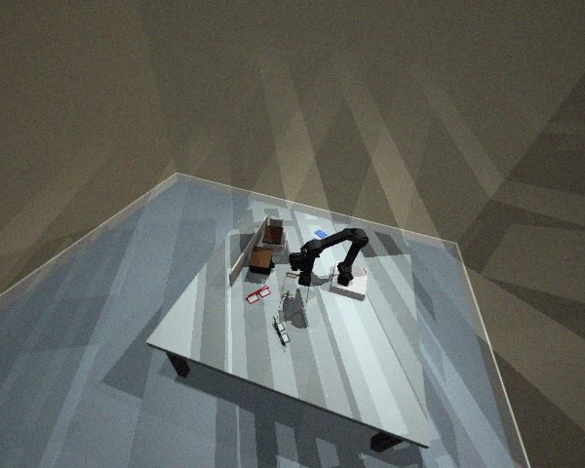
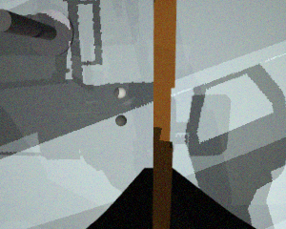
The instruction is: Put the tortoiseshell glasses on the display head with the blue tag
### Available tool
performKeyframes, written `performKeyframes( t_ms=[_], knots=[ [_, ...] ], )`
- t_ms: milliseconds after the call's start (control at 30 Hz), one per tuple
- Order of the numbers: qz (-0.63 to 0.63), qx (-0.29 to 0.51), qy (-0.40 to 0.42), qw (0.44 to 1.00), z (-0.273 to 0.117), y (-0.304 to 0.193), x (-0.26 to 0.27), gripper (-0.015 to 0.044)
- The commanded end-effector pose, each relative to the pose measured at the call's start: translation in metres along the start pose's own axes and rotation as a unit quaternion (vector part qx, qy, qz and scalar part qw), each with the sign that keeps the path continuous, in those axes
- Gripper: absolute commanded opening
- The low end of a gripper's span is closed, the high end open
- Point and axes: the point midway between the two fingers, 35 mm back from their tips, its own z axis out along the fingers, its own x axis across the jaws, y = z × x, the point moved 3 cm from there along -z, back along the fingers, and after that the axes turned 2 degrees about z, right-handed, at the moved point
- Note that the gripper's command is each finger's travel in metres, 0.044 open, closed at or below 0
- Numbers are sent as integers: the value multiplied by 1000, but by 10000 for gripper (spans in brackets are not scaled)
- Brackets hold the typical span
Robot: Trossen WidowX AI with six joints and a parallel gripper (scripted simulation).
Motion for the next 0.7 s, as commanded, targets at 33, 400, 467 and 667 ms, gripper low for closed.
performKeyframes(
  t_ms=[33, 400, 467, 667],
  knots=[
    [64, -21, -17, 998, -5, -3, 6, 0],
    [199, -72, -37, 977, -14, -11, 18, 0],
    [223, -83, -38, 971, -16, -13, 21, 0],
    [294, -115, -35, 948, -21, -17, 27, 0]
  ],
)
